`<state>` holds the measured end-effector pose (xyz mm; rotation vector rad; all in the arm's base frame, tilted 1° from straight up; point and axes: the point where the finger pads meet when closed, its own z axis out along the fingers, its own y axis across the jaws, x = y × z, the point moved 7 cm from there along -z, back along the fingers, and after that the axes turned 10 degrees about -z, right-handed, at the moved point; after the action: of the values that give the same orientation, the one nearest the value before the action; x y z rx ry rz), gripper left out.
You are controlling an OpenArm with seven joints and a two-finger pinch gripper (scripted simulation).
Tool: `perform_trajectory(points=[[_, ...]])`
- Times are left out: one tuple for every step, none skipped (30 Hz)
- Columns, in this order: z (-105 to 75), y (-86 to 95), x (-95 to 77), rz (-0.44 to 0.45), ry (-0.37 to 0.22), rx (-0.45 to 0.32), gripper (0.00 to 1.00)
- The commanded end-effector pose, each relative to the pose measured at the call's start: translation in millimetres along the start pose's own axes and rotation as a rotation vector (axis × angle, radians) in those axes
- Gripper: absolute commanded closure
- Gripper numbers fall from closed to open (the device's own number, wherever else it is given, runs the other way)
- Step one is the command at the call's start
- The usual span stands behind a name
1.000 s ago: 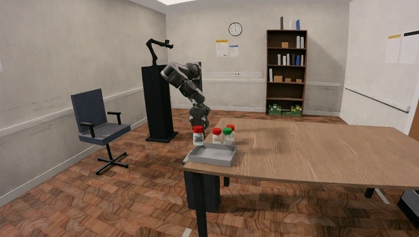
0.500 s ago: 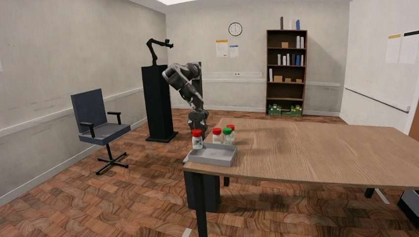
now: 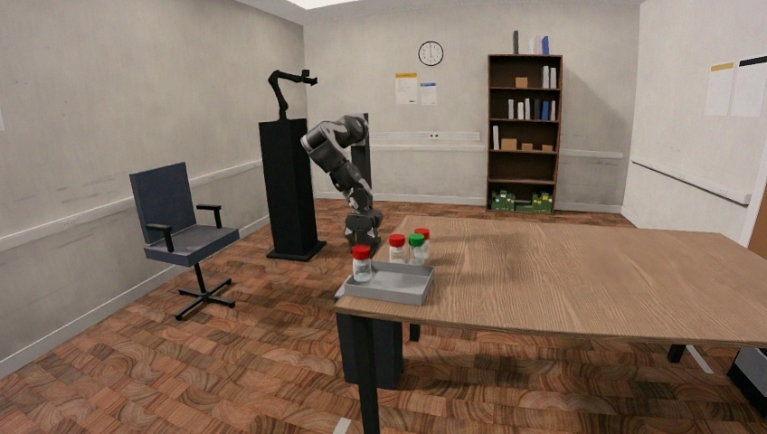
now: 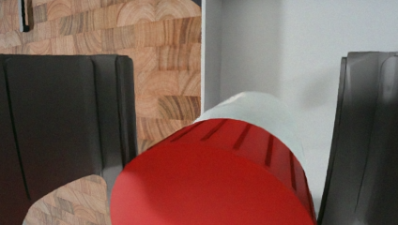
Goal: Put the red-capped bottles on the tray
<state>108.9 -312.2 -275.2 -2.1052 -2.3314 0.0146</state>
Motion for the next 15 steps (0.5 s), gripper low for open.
perform_trajectory(points=[[1.5, 0.4, -1.1, 0.003, -0.005, -0.009, 1.0], [3.5, 0.5, -1.1, 0.003, -0.006, -0.009, 1.0], [5.5, 0.5, -1.1, 0.004, -0.006, -0.01, 1.0], [7.5, 0.6, -1.1, 0.004, -0.007, -0.01, 1.0], [9.5, 0.6, -1.1, 0.004, -0.007, -0.011, 1.0], [11.5, 0.6, -1.1, 0.005, -0.008, -0.012, 1.0], [13.5, 0.7, -1.1, 0.005, -0.008, -0.012, 1.0], [13.5, 0.7, -1.1, 0.005, -0.008, -0.012, 1.0], [13.5, 0.7, -1.1, 0.005, -0.008, -0.012, 1.0], [13.5, 0.7, -1.1, 0.005, -0.008, -0.012, 1.0], [13.5, 0.7, -1.1, 0.005, -0.008, -0.012, 1.0], [13.5, 0.7, -1.1, 0.005, -0.008, -0.012, 1.0], [13.5, 0.7, -1.1, 0.005, -0.008, -0.012, 1.0], [13.5, 0.7, -1.1, 0.005, -0.008, -0.012, 1.0], [14.7, 0.9, -0.2, 0.003, -0.004, -0.009, 1.0]])
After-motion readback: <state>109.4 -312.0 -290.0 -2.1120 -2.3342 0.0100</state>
